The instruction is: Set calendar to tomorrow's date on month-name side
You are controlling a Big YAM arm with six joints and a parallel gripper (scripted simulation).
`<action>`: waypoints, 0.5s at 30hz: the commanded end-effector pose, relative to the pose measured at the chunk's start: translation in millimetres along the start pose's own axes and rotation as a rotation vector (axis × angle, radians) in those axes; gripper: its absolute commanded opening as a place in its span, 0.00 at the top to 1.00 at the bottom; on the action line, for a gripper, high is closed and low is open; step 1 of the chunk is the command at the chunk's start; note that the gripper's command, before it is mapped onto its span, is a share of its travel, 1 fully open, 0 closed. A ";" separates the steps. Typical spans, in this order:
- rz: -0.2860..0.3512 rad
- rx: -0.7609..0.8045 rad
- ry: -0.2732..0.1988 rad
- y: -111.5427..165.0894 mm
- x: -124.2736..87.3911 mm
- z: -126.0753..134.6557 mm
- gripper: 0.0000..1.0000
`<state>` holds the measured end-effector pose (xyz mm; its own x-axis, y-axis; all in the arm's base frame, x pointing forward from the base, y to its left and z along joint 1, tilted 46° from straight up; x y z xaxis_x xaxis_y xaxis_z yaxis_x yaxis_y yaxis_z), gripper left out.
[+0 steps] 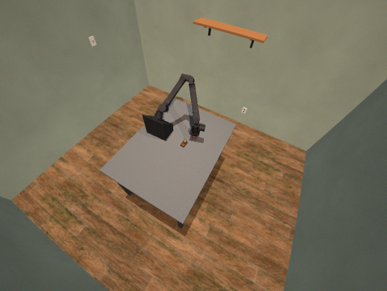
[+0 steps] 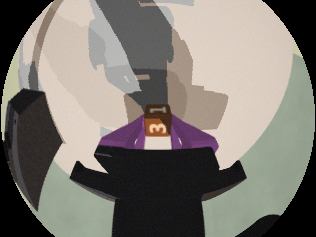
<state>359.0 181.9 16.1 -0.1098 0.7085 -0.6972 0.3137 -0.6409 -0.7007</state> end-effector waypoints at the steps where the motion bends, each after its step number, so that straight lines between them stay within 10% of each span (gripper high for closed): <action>1: -0.001 0.000 0.020 -0.5 -4.9 -4.3 0.74; 15: -0.001 0.001 0.030 1.3 -7.6 -4.1 0.74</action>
<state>359.4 182.0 16.2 -0.1079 0.7091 -0.6968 0.3153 -0.6403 -0.7004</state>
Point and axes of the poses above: the point where the finger pads meet when closed, its own x axis out along the fingers, its own z axis across the jaws, y = z × x, the point moved 9 cm from there along -x, back along the fingers, and after that the axes turned 2 degrees about x, right-handed, at the moved point
